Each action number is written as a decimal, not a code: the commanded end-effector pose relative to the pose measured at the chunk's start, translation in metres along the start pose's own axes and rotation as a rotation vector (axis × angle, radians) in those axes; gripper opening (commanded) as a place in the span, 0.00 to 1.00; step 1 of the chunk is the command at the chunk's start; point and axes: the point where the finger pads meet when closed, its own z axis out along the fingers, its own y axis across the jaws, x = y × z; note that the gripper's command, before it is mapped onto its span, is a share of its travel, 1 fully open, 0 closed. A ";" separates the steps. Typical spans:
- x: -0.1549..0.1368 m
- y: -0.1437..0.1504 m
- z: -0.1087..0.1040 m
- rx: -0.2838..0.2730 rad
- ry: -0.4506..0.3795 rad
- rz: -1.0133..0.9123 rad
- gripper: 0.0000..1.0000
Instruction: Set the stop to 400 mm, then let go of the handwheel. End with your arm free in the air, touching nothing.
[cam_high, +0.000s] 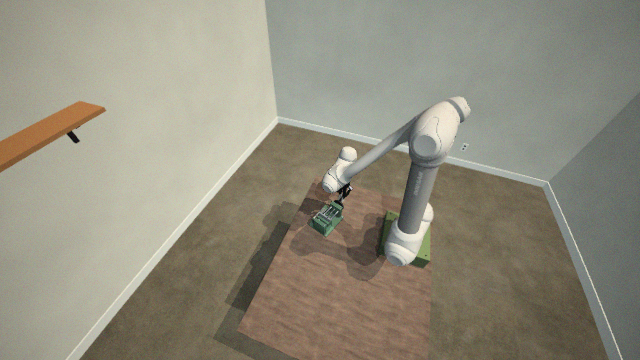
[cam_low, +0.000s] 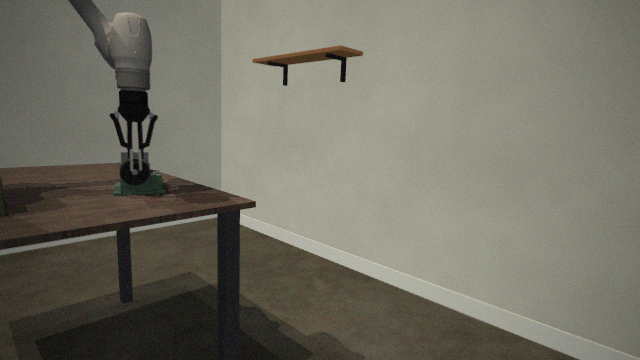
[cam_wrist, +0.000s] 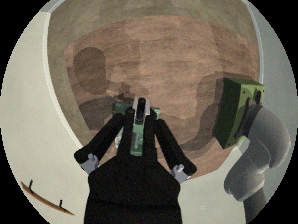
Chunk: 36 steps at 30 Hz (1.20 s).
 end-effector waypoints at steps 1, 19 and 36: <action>0.000 -0.002 0.000 0.002 0.000 0.000 0.04; 0.000 -0.004 0.001 0.002 0.000 0.000 0.04; 0.000 -0.004 0.001 0.002 0.000 0.000 0.33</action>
